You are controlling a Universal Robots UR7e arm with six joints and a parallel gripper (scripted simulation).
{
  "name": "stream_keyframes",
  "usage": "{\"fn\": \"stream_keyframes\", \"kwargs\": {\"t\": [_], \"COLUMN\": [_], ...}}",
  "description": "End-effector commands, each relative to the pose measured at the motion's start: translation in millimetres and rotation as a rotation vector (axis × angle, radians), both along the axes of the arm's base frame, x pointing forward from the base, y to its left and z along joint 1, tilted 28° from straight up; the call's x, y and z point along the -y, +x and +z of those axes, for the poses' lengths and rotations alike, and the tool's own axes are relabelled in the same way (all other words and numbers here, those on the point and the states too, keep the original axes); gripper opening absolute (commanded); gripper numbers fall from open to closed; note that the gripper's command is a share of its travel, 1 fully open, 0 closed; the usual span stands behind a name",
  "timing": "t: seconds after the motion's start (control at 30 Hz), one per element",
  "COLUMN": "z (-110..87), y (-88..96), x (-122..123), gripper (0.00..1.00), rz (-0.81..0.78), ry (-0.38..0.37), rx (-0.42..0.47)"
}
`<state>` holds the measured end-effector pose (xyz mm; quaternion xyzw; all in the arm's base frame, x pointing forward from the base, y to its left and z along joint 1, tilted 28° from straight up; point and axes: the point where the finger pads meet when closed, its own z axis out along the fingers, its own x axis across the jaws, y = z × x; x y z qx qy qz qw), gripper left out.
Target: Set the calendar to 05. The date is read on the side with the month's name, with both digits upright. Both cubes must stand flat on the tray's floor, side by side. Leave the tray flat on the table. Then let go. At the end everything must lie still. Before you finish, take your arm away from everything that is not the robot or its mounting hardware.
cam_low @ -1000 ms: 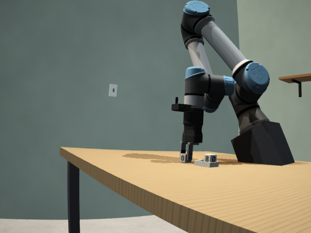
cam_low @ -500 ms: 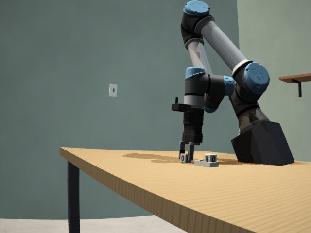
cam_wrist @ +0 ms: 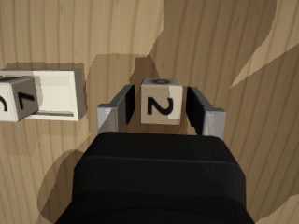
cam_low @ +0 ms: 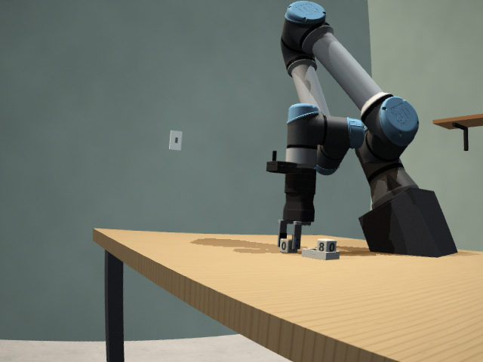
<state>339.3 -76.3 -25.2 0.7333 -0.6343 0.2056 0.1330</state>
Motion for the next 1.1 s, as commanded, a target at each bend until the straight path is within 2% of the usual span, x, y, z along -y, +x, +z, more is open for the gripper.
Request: {"fn": "stream_keyframes", "kwargs": {"t": [0.0, 0.4, 1.07], "z": [1.1, 9.7, 46.7], "y": [0.1, -1.2, -6.8], "x": [0, -5, -24], "gripper": [0.9, 0.9, 0.9], "rz": [0.0, 0.0, 0.0], "ry": [0.0, 0.0, 0.0], "rx": [0.001, 0.001, 0.001]}}
